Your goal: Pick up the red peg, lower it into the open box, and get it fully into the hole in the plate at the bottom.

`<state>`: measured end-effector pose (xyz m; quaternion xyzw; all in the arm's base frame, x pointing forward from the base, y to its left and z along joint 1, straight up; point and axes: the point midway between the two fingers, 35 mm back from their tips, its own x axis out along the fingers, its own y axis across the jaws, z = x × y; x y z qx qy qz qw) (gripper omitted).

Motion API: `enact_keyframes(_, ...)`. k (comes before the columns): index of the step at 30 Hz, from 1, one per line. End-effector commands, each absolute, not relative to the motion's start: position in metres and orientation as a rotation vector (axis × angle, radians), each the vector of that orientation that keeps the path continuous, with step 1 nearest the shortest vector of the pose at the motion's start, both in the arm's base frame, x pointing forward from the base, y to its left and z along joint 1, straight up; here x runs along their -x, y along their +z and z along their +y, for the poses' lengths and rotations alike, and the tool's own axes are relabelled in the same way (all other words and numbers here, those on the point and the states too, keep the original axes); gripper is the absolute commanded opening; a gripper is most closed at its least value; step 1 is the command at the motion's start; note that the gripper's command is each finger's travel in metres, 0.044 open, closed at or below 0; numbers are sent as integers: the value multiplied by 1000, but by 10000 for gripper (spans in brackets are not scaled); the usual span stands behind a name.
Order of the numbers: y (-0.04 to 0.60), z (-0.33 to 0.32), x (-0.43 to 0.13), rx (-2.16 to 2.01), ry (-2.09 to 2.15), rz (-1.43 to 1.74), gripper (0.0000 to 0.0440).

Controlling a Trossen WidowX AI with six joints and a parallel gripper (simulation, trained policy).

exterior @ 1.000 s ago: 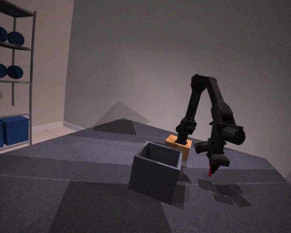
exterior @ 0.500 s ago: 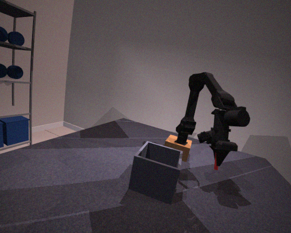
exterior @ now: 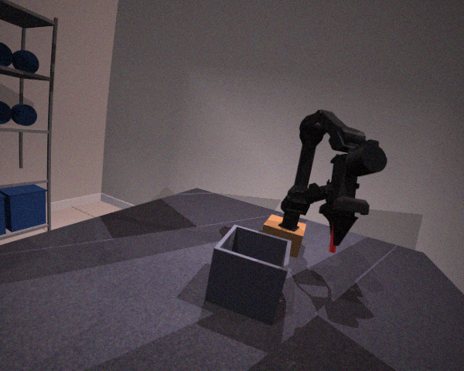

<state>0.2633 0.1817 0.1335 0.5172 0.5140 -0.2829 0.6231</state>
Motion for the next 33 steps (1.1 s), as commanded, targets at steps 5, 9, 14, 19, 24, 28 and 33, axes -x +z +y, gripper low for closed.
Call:
enact_keyframes(5,143,155,-280,-1184,-683,1124,0)
enact_keyframes(9,144,140,-286,-1178,-711,1106,0)
enact_keyframes(14,144,123,-293,-1166,-747,1094,0)
enact_keyframes(19,142,107,-297,-1153,-783,1090,0)
enact_keyframes(24,138,92,-301,-1139,-816,1094,0)
enact_keyframes(28,135,82,-304,-1128,-840,1101,0)
enact_keyframes(33,131,72,-306,-1115,-865,1114,0)
